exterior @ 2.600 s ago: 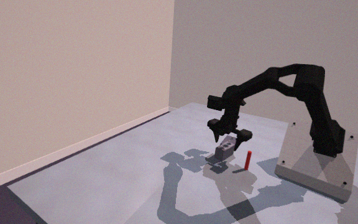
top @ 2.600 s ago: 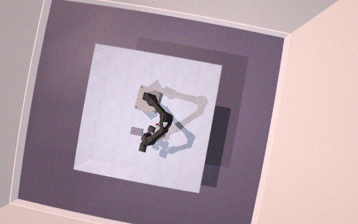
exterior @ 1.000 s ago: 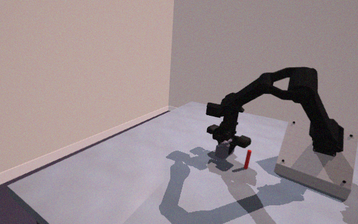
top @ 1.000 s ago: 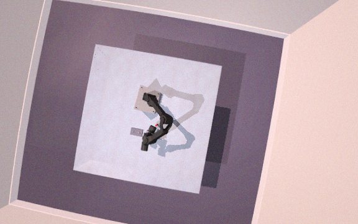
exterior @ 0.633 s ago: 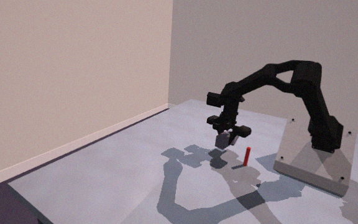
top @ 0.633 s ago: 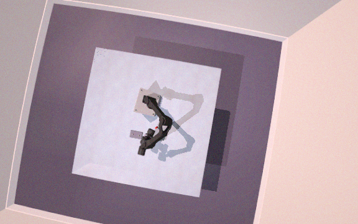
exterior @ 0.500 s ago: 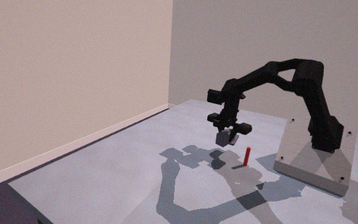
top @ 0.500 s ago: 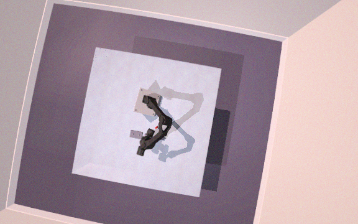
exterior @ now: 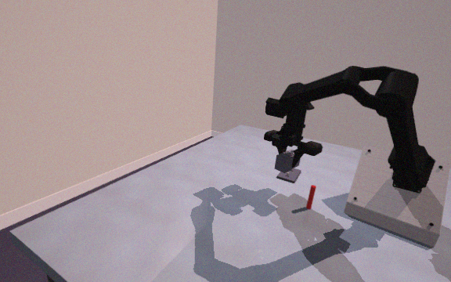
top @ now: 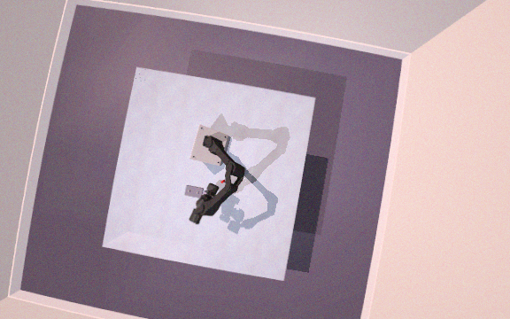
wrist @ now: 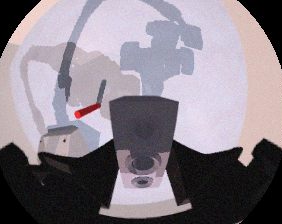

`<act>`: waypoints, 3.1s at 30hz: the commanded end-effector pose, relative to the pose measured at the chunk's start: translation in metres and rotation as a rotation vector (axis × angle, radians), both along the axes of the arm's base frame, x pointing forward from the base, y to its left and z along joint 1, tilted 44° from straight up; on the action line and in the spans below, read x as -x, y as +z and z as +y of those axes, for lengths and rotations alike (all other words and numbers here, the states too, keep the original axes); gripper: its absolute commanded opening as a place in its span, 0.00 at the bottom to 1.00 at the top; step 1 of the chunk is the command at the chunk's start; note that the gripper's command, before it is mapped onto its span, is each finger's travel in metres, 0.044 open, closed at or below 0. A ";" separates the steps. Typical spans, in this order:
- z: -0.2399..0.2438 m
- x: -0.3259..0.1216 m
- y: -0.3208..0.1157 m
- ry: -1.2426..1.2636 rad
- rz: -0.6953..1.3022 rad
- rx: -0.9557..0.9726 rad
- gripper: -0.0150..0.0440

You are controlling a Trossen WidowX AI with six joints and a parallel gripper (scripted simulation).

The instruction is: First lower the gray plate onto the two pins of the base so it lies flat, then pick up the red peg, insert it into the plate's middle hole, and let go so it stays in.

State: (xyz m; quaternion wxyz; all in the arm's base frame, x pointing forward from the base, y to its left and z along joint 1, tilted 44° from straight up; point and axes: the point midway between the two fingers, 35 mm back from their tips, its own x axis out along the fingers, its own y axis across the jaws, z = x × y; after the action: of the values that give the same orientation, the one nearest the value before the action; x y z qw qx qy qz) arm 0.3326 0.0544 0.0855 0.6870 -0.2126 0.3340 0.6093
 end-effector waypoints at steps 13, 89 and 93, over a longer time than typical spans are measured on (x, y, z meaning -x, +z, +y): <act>-0.027 0.006 0.024 0.005 -0.015 0.001 0.25; -0.074 -0.026 -0.130 0.190 -0.196 0.015 0.25; -0.074 -0.026 -0.130 0.190 -0.196 0.015 0.25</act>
State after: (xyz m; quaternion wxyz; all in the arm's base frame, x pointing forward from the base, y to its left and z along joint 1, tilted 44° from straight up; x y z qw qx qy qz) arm 0.3583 -0.0184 -0.0436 0.6556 -0.3036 0.2476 0.6455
